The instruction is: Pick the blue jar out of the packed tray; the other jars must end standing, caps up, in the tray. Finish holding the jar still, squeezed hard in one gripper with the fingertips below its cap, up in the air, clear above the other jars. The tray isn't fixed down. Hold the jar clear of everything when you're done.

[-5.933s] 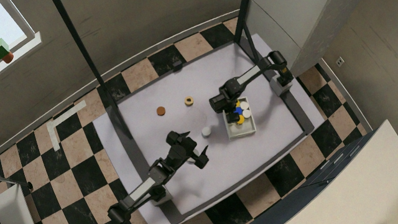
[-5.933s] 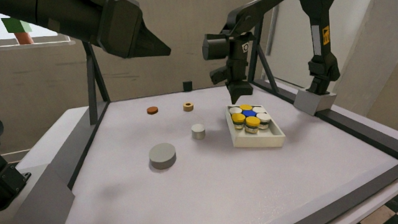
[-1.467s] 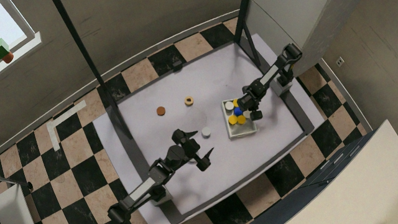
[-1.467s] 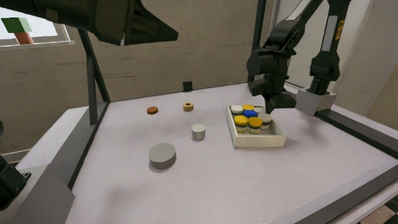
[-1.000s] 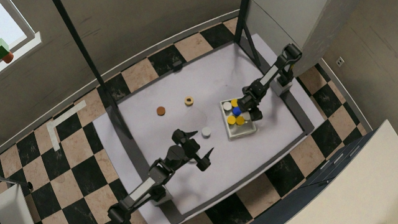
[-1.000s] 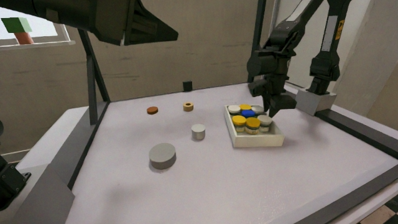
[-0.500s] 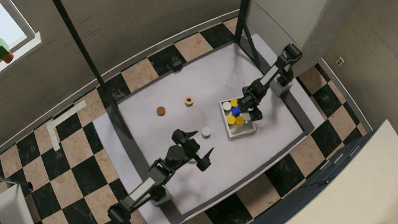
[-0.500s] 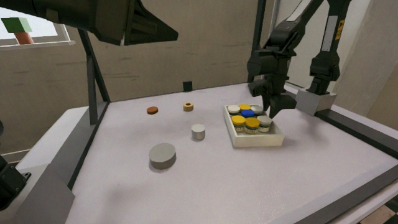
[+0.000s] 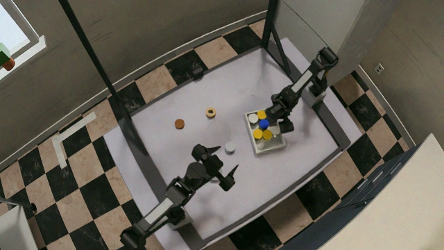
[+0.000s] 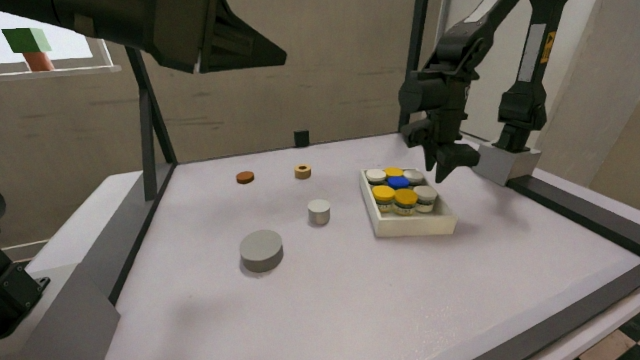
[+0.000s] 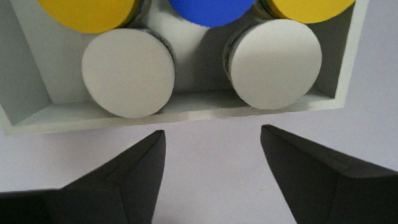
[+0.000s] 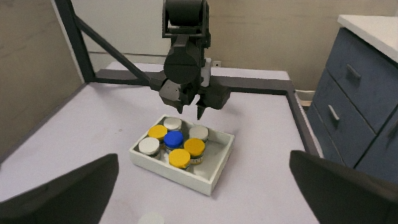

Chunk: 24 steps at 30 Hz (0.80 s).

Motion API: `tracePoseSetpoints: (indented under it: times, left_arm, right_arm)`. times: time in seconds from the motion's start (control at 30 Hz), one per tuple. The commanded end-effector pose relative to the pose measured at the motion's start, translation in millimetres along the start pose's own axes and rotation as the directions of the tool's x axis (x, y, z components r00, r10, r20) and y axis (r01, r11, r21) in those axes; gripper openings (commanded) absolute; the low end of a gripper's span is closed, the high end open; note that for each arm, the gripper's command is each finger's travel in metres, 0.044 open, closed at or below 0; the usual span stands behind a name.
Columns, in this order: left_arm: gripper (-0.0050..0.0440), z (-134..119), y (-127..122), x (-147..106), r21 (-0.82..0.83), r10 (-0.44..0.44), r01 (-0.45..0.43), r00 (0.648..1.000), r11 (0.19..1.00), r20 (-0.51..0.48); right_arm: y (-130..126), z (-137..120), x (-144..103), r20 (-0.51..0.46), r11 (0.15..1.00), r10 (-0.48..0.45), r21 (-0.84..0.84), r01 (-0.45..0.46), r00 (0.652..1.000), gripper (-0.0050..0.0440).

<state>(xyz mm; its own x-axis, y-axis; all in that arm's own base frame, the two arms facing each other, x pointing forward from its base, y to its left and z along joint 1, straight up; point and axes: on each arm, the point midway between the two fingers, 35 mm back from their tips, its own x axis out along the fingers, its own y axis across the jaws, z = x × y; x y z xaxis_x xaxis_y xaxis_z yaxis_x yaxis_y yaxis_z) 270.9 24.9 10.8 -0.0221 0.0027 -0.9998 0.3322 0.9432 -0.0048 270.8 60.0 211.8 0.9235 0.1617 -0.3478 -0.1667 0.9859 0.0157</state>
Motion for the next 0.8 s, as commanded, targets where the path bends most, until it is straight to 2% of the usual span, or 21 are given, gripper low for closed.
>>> tracePoseSetpoints:
  times: [0.0, 0.07, 0.17, 0.2, 0.33, 0.4, 0.53, 0.77]
  left_arm:
    - [0.0249, 10, 4, -34, 0.000, 0.021, -0.021, 0.998, 1.000, 0.058]
    - [0.0249, 10, 4, -43, 0.000, 0.021, -0.021, 0.998, 1.000, 0.058]
    - [0.0321, 15, 2, -40, -0.006, 0.005, -0.004, 0.998, 1.000, 0.065]
    - [0.0329, 20, 0, -40, -0.019, -0.007, 0.008, 0.996, 1.000, 0.084]
    - [0.0329, 46, -6, -40, -0.122, -0.063, 0.087, 0.980, 0.989, 0.187]
    - [0.0329, 46, -6, -40, -0.122, -0.063, 0.087, 0.980, 0.989, 0.187]
    - [0.0329, 59, -7, -40, -0.245, -0.073, 0.128, 0.972, 0.961, 0.222]
    - [0.0329, 67, -7, -37, -0.514, -0.066, 0.160, 0.978, 0.842, 0.196]
  right_arm:
    - [2, 9, -3, 0.027, 1.000, 0.005, 0.002, -0.005, 1.000, 0.0440]
    - [2, 9, -3, 0.027, 1.000, 0.005, 0.002, -0.005, 1.000, 0.0440]
    - [1, 10, -3, 0.030, 1.000, 0.005, 0.004, -0.005, 1.000, 0.0440]
    - [2, 9, -2, 0.025, 1.000, 0.007, 0.002, -0.007, 1.000, 0.0440]
    - [3, 10, 3, 0.015, 1.000, 0.020, -0.011, -0.019, 1.000, 0.0440]
    - [3, 10, 3, 0.015, 1.000, 0.020, -0.011, -0.019, 1.000, 0.0440]
    - [6, 9, 10, -0.001, 0.999, 0.038, -0.023, -0.038, 0.999, 0.0440]
    - [10, 1, 26, -0.044, 0.996, 0.074, -0.044, -0.076, 0.996, 0.0440]
